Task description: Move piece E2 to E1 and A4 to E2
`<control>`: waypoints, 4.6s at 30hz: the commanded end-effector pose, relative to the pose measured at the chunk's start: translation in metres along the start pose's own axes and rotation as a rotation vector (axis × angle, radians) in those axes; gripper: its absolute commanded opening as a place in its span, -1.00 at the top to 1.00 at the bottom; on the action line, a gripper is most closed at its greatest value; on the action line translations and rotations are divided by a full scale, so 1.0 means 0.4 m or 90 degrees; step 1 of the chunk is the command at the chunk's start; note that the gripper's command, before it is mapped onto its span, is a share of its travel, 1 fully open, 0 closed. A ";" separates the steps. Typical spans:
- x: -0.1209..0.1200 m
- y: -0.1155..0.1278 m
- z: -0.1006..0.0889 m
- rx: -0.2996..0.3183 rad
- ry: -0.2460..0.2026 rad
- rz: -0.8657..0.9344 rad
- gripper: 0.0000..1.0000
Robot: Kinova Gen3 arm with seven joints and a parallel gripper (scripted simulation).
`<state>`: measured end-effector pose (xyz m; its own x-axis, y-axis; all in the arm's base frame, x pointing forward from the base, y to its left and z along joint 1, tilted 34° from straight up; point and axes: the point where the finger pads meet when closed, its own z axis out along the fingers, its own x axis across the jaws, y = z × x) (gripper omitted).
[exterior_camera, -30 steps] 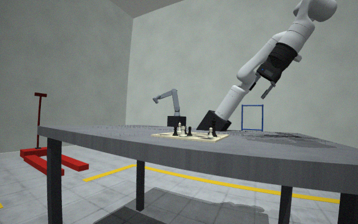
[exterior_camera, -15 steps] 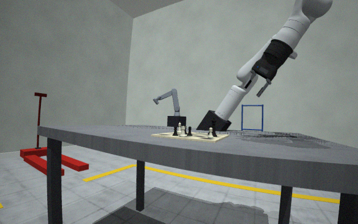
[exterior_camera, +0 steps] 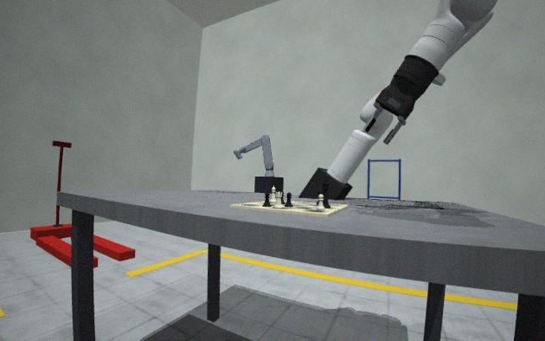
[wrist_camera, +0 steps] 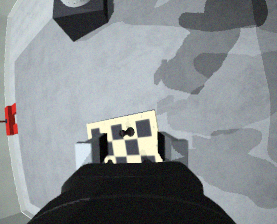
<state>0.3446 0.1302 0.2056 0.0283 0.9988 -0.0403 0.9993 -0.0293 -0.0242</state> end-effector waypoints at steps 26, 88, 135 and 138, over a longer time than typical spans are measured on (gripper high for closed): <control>-0.083 0.071 0.019 -0.002 0.006 0.001 -1.00; -0.286 0.198 0.064 -0.014 0.023 -0.016 -1.00; -0.318 0.257 0.132 0.040 0.062 0.065 -1.00; -0.319 0.271 0.153 0.058 0.074 0.092 -1.00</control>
<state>0.4445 0.0046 0.1541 0.1570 0.9851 0.0697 0.9835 -0.1495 -0.1014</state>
